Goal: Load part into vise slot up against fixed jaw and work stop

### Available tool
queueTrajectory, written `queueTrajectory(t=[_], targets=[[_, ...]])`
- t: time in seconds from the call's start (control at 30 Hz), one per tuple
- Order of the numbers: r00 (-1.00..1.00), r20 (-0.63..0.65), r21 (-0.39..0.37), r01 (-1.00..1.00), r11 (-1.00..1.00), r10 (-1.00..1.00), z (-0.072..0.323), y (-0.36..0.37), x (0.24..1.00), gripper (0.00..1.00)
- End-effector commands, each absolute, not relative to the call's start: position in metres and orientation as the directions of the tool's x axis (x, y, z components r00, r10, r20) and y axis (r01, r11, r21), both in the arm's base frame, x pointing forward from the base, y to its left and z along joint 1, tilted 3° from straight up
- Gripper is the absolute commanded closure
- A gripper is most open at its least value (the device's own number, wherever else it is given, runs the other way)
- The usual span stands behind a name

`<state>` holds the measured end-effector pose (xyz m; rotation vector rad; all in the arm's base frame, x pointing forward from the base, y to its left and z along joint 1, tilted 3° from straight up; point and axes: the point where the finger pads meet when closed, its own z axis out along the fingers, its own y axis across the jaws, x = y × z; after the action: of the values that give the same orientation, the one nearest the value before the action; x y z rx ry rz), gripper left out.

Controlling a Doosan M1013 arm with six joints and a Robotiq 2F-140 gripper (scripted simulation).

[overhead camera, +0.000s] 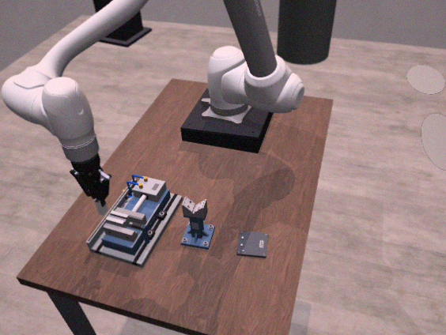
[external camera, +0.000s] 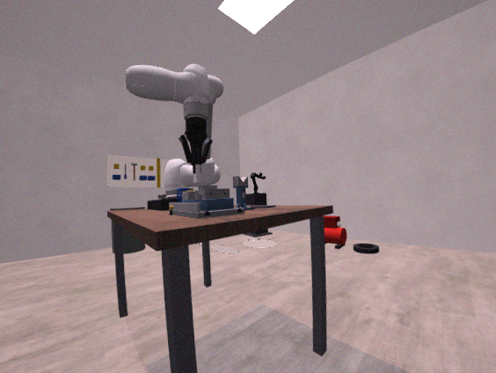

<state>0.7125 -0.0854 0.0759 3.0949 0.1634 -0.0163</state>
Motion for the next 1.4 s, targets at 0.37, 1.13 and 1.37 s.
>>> queueTrajectory(t=[0.37,1.13,1.37], targets=[[0.994,-0.018,0.042,0.108,-0.993,0.108,0.0700,-0.0887,0.7102,1.00],[0.994,-0.018,0.042,0.108,-0.993,0.108,0.0702,-0.0918,0.7079,1.00],[0.994,-0.018,0.042,0.108,-0.993,0.108,0.0702,-0.0918,0.7079,1.00]])
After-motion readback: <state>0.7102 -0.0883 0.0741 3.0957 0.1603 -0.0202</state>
